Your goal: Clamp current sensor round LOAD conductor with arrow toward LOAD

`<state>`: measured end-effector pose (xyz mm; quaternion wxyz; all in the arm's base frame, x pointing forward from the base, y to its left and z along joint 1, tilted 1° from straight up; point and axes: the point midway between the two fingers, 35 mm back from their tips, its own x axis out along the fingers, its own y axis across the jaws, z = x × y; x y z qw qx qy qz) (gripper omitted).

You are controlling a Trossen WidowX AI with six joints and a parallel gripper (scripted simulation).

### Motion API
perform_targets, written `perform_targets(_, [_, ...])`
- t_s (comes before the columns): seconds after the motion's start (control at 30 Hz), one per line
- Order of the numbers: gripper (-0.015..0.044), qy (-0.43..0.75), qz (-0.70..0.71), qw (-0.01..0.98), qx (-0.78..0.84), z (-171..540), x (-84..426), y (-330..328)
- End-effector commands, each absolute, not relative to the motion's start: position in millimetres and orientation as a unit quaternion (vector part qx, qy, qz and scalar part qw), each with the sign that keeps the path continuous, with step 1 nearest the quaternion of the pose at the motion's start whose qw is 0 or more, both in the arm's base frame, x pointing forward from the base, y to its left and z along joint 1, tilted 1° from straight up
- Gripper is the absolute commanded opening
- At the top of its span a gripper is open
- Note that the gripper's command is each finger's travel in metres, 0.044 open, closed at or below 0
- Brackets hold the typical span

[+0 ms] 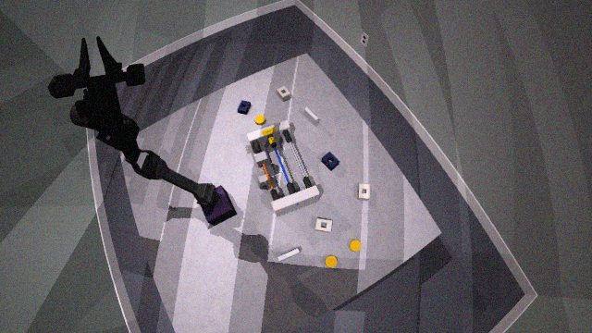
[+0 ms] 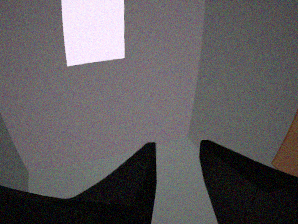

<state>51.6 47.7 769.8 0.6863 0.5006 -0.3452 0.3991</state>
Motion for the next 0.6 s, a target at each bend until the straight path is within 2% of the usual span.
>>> perform_targets(0.0, [0.0137,-0.347,0.397,0.687,0.5,769.2,52.7,46.0])
perform_targets(0.37, [0.0426,-0.385,0.236,0.762,0.465,702.8,141.4,-36.4])
perform_targets(0.57, [0.044,-0.354,0.141,0.824,0.419,641.0,198.6,-57.2])
